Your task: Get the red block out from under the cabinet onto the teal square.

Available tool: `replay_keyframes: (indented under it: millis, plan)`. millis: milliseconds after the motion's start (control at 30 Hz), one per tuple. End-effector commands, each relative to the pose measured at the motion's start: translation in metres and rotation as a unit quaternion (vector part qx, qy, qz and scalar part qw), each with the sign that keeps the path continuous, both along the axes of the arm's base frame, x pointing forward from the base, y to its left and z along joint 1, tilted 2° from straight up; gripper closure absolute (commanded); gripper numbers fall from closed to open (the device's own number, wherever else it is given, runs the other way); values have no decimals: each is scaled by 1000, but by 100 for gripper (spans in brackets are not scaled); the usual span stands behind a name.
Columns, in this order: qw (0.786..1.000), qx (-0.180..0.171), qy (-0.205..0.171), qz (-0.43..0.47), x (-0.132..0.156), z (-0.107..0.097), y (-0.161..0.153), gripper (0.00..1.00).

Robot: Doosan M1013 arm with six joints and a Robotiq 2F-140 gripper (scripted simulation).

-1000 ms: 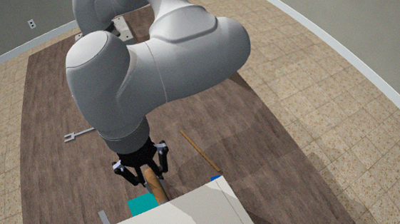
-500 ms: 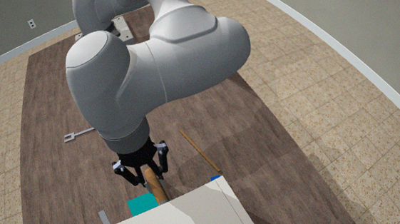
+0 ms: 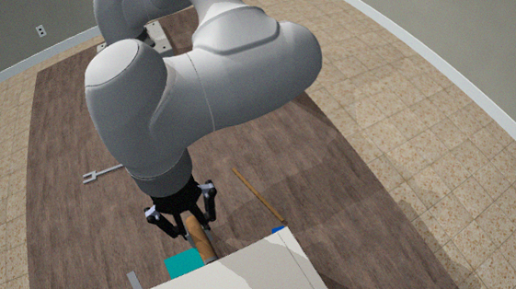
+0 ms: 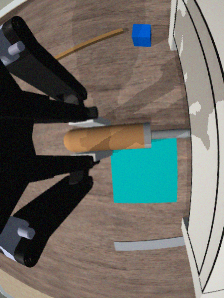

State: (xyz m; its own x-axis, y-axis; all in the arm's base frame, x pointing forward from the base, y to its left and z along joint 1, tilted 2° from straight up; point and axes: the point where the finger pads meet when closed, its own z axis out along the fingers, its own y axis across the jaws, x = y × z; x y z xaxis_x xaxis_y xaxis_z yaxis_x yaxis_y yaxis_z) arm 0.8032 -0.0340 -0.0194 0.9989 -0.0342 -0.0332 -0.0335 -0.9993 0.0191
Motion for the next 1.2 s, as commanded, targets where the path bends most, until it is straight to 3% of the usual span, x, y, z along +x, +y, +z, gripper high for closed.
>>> replay_keyframes:
  millis: [0, 1167]
  plan:
    - [1000, 2, 0, -1, -3, 1, 0, 100]
    - [1000, 2, 0, 0, -56, 3, 1, 100]
